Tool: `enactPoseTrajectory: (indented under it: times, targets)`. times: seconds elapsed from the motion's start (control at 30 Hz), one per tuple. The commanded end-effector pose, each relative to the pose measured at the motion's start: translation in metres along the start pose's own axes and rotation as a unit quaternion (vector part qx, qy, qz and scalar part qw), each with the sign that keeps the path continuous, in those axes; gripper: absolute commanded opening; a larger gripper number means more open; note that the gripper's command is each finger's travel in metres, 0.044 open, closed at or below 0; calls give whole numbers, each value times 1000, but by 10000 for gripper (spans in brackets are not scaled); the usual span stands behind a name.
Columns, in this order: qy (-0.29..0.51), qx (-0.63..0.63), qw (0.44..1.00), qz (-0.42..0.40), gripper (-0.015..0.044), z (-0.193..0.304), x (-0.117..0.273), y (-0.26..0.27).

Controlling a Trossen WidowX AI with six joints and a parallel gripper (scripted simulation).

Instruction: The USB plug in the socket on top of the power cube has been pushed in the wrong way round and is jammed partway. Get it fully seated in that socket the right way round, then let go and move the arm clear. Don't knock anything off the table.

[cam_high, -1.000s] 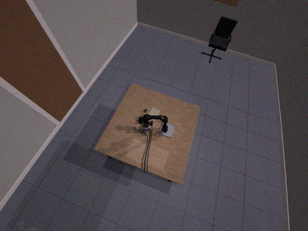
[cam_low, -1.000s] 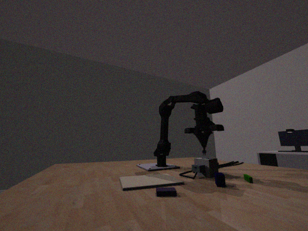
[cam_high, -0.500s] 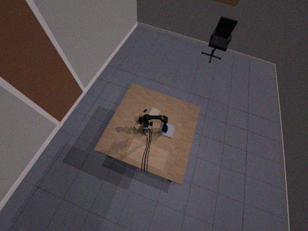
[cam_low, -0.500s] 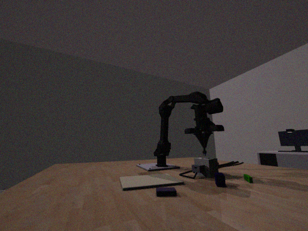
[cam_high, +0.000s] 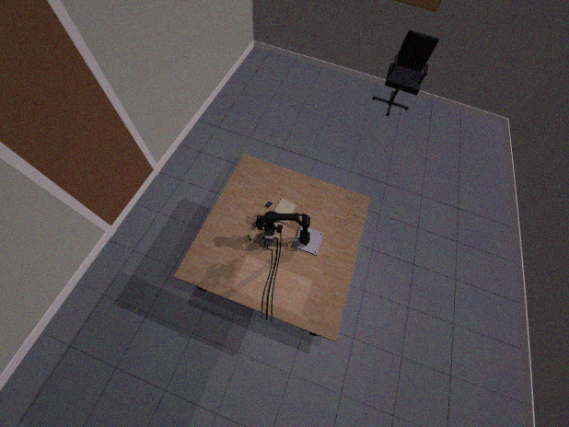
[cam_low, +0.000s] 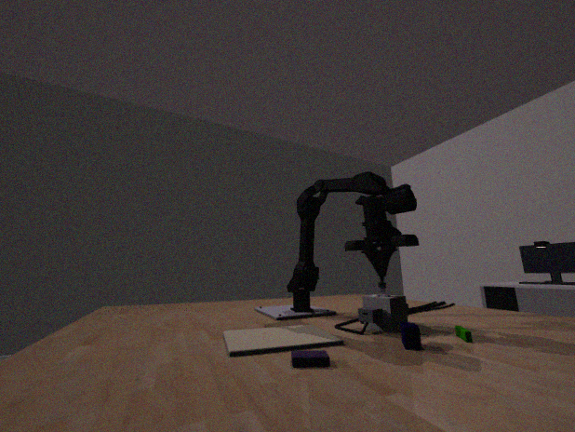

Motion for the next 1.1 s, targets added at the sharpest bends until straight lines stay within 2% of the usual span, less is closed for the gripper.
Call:
enactPoseTrajectory:
  times: [0.0,1.07]
  targets:
    - [-3,2,1000,2,0,-1,-1,0]
    - [-10,2,1000,3,0,-1,-4,-1]
Point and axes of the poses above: the point midway between the two fingers, 35 mm back from their tips, its own x axis back along the fingers, its own y axis across the jaws, z = x × y, the point moved 1 cm from there along x, back along the fingers, and after that the axes turned 12 degrees about x, right-handed, at the moved point
